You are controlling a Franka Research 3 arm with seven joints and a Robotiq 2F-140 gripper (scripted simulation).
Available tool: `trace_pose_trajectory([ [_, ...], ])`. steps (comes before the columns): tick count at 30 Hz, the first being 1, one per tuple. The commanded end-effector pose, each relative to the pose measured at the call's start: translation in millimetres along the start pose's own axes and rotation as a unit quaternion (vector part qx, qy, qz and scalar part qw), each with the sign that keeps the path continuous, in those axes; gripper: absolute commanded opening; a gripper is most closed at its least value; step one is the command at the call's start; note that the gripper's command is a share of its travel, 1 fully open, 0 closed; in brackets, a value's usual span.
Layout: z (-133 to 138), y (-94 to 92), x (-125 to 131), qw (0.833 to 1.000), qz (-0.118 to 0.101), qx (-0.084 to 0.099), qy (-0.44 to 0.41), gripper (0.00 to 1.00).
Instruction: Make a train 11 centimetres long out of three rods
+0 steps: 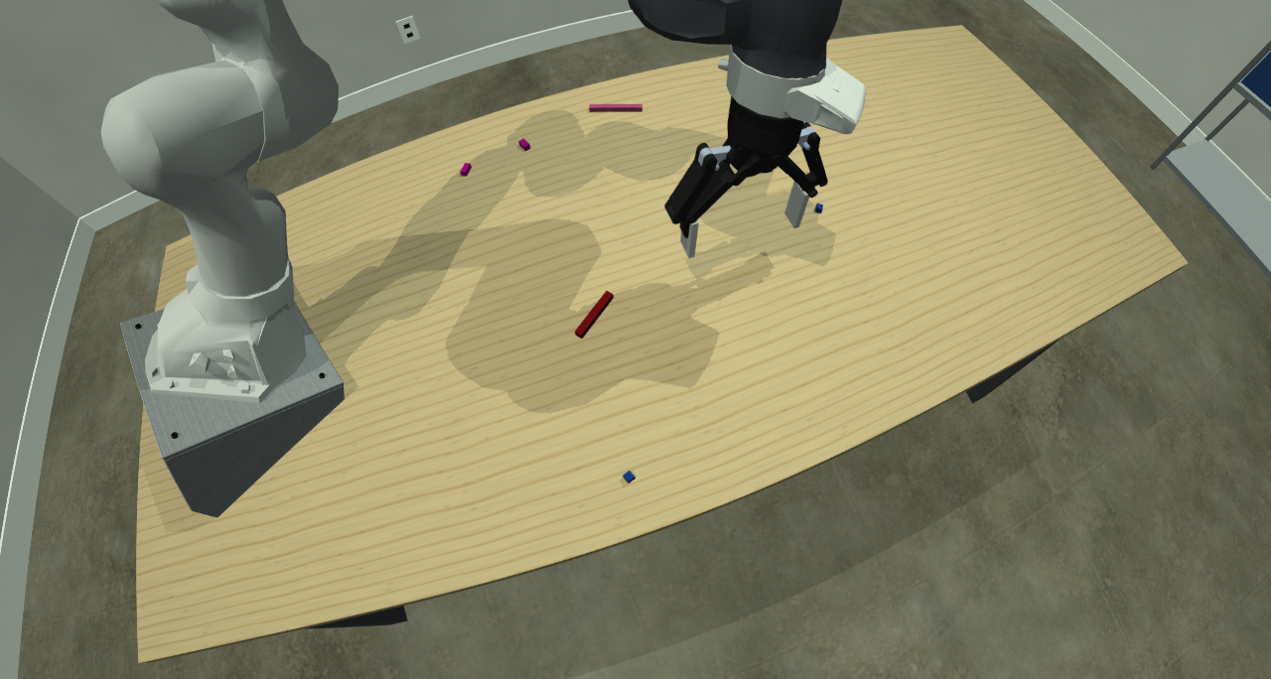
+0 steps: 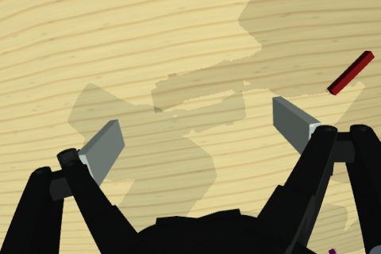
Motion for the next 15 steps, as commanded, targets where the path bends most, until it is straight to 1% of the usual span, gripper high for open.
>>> trace_pose_trajectory([
  [1,-5.0,-0.3,2.4,0.996,-0.002,-0.004,-0.084,1.00],
  [7,-11.8,-0.5,9.6,0.990,-0.002,-0.005,-0.139,1.00],
  [14,-19.6,-0.7,18.1,0.979,-0.001,-0.006,-0.203,1.00],
  [15,-19.6,-0.7,18.1,0.979,-0.001,-0.006,-0.203,1.00],
])
Point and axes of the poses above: the point where the finger pads meet when closed, its own y axis out along the fingers, its own z axis across the jaws, x = y × z, the point moved 2 cm from there along -y, back along the fingers, and after that the axes turned 12 degrees about y, right-handed, at the moved point
